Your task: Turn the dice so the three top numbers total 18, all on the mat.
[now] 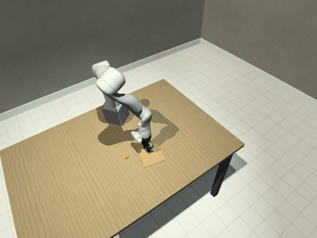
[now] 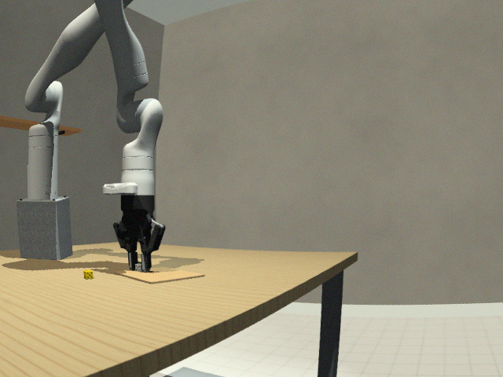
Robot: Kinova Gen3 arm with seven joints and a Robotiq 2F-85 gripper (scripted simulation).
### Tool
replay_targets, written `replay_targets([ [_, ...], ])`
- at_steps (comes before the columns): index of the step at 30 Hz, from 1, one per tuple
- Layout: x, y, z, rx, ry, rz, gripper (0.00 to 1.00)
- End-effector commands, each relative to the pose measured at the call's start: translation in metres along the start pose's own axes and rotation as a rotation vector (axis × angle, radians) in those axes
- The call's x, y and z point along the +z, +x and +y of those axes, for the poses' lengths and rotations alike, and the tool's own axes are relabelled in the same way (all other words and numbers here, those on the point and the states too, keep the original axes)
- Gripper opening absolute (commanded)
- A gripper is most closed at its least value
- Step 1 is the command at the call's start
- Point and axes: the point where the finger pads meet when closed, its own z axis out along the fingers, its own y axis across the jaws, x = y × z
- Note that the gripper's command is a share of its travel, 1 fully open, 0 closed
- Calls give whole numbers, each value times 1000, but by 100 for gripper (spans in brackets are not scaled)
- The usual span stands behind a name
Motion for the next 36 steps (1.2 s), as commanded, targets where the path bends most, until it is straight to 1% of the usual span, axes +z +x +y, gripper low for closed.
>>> replay_targets([
  [1,0,0,-1,0,1,0,31],
  [10,-2,0,-1,0,1,0,31],
  [15,-9,0,-1,0,1,0,31],
  [25,-36,0,-1,0,1,0,31],
  [27,-36,0,-1,0,1,0,31],
  [36,-65,0,0,0,1,0,31],
])
